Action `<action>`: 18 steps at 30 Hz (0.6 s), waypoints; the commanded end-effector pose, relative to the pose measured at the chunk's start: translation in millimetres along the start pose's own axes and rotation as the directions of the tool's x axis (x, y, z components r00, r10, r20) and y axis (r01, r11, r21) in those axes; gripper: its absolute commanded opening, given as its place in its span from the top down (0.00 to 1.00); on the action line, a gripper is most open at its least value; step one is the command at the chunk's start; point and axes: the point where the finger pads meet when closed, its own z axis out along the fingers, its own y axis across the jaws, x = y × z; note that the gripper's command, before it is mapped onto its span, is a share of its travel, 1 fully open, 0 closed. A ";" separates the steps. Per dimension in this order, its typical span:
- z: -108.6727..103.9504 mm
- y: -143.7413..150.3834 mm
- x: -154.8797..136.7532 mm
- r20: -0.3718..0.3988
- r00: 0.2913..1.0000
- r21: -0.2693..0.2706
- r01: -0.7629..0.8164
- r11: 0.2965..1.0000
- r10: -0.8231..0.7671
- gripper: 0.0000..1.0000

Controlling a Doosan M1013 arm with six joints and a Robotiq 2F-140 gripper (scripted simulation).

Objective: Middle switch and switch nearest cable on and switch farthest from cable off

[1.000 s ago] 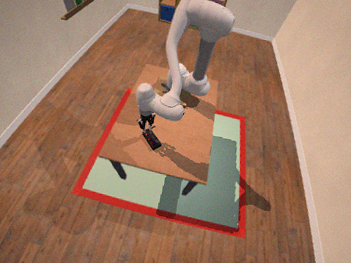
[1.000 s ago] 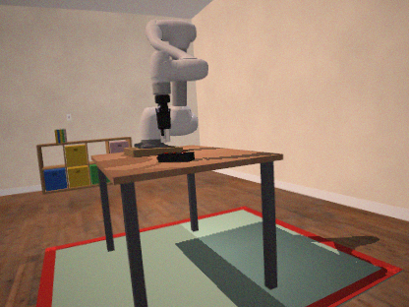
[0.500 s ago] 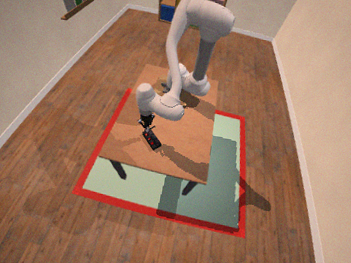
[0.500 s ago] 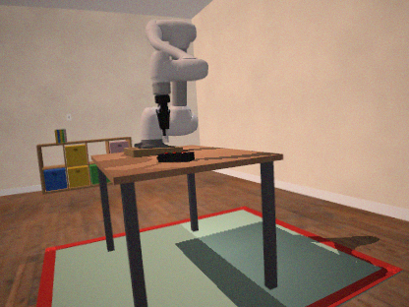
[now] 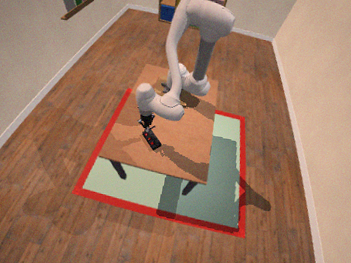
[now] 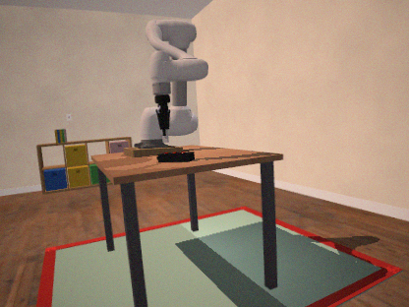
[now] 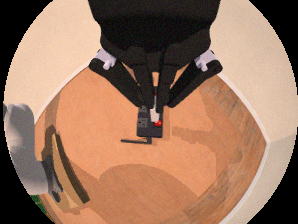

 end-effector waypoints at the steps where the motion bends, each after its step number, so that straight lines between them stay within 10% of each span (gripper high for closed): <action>1: 1.9 -0.8 0.9 -0.001 1.000 -0.006 -0.001 1.000 0.001 1.00; 18: 15.2 -0.8 1.0 0.000 1.000 -0.006 -0.001 1.000 0.001 1.00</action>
